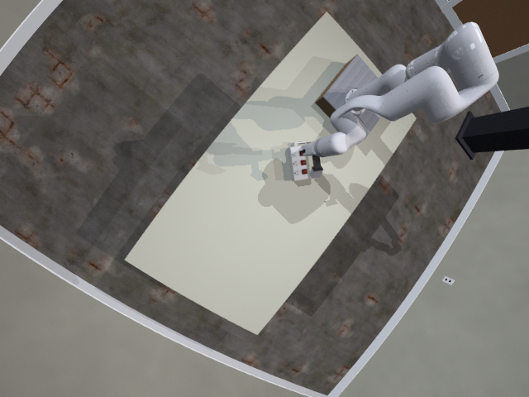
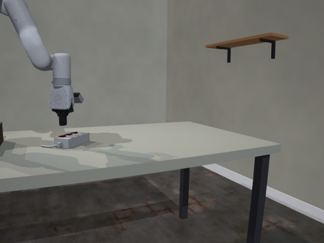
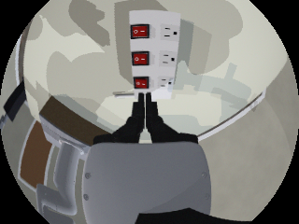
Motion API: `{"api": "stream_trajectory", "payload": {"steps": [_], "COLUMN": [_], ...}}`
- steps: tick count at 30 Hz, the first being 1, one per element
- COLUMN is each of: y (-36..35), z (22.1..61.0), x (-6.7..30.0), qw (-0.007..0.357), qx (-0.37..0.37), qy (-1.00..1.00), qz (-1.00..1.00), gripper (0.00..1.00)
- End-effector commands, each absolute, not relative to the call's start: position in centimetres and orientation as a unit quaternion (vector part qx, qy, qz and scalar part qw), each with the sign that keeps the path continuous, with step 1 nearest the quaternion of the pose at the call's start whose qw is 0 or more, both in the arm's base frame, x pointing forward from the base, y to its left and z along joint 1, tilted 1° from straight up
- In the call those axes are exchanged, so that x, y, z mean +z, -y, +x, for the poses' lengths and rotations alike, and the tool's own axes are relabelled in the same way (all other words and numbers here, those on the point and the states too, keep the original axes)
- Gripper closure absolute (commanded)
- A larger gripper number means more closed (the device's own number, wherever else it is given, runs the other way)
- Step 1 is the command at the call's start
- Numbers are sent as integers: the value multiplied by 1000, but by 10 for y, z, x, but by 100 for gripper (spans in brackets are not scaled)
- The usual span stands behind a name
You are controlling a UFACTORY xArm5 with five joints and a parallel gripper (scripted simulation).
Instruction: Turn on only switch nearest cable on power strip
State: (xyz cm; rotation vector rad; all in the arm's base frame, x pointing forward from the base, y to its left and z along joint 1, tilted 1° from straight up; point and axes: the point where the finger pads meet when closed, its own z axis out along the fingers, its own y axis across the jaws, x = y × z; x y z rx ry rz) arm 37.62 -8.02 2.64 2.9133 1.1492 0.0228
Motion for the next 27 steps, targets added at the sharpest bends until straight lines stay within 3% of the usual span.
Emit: {"api": "stream_trajectory", "payload": {"steps": [1,27], "y": [80,81], "z": [377,378], "x": [25,-4], "qw": [6,6], "qx": [9,9], "qy": [-367,-367], "qz": [930,930], "gripper": [100,100]}}
